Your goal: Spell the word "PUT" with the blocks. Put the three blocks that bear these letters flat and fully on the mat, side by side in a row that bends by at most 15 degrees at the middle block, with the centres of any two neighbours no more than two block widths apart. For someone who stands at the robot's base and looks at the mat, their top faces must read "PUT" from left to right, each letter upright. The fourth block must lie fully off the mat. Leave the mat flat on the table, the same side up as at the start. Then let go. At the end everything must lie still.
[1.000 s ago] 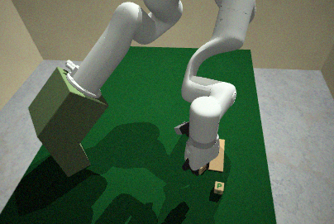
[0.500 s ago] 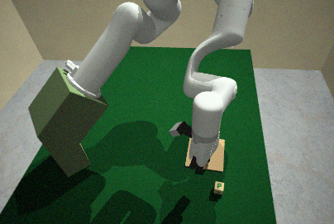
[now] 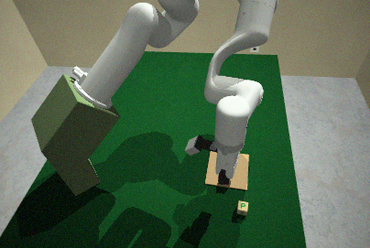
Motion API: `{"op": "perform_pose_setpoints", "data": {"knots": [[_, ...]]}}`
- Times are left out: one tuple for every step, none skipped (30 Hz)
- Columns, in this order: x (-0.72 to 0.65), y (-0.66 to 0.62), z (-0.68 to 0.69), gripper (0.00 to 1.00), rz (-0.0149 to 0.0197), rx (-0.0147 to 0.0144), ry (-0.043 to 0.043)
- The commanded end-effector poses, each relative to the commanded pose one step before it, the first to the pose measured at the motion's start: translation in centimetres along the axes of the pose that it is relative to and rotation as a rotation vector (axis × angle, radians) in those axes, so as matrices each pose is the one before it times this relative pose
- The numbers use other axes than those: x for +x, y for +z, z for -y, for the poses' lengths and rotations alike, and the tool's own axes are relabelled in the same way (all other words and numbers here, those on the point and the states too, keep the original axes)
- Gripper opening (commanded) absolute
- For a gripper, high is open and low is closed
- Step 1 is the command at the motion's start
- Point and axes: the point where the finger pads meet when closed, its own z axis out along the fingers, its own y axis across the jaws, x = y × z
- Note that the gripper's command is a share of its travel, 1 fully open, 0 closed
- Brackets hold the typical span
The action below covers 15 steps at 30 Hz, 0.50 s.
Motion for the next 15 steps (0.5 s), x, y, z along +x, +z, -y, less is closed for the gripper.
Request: {"op": "perform_pose_setpoints", "data": {"knots": [[-0.077,-0.096,-0.726,0.27,0.01024,0.00175,-0.13922],[-0.016,-0.005,-0.125,0.27,0.00001,0.00002,-0.02254],[-0.018,-0.005,-0.122,0.27,0.00001,0.00002,-0.02218],[0.0,0.0,0.0,0.27,0.0,0.0,0.0],[0.0,0.0,0.0,0.27,0.0,0.0,0.0],[-0.058,-0.015,-0.355,0.27,0.00005,0.00003,-0.06479],[-0.023,-0.005,-0.104,0.27,0.00002,0.0,-0.0192],[-0.022,-0.004,-0.092,0.27,0.00002,0.0,-0.01711],[-0.027,-0.005,-0.107,0.27,0.00003,0.0,-0.02002],[-0.033,-0.006,-0.119,0.27,0.00004,0.0,-0.02234],[-0.035,-0.006,-0.118,0.27,0.00004,-0.00001,-0.02227],[-0.038,-0.006,-0.119,0.27,0.00005,-0.00001,-0.02267],[-0.039,-0.006,-0.115,0.27,0.00005,-0.00001,-0.02201],[-0.041,-0.006,-0.114,0.27,0.00006,-0.00001,-0.02199],[-0.043,-0.006,-0.113,0.27,0.00006,-0.00001,-0.02197]]}}
